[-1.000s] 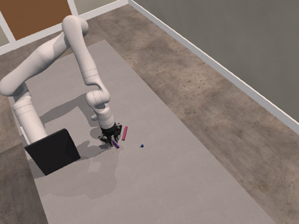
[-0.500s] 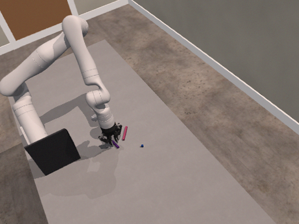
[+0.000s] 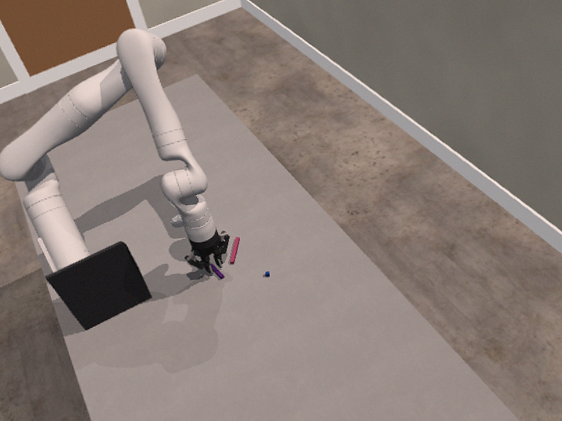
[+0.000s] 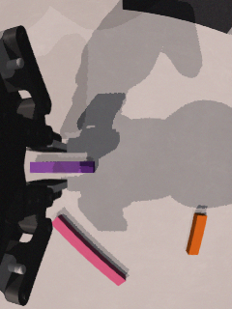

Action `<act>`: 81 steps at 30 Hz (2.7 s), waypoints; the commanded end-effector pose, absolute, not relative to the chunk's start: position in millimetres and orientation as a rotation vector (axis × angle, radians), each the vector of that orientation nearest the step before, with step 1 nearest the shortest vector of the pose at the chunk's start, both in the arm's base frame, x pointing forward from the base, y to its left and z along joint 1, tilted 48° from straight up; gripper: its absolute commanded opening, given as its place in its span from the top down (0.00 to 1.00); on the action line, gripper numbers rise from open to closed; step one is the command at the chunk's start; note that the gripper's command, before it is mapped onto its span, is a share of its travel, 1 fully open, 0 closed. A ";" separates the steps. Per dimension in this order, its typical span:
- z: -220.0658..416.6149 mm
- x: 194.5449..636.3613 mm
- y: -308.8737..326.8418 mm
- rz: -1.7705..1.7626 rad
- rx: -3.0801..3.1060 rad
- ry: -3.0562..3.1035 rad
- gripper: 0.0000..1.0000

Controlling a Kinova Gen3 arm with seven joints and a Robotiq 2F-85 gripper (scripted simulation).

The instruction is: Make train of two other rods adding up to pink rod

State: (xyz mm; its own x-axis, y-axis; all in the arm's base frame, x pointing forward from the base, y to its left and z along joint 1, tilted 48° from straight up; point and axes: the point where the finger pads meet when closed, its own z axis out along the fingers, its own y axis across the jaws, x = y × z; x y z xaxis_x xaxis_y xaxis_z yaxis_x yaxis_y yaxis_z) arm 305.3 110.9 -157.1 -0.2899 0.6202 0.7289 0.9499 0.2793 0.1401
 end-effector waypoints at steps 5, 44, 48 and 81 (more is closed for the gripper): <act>-157.8 308.7 111.8 -0.783 -1.406 -2.012 0.76; -157.5 309.5 112.1 -0.783 -1.406 -2.012 0.76; -157.4 309.9 112.3 -0.783 -1.406 -2.012 0.76; -157.4 309.9 112.3 -0.783 -1.406 -2.012 0.76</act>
State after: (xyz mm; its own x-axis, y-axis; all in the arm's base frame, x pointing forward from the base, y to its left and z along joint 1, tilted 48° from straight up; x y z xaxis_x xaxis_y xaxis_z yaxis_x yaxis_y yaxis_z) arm 306.1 111.6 -157.4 -0.2934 0.6197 0.7279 0.9487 0.2825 0.1418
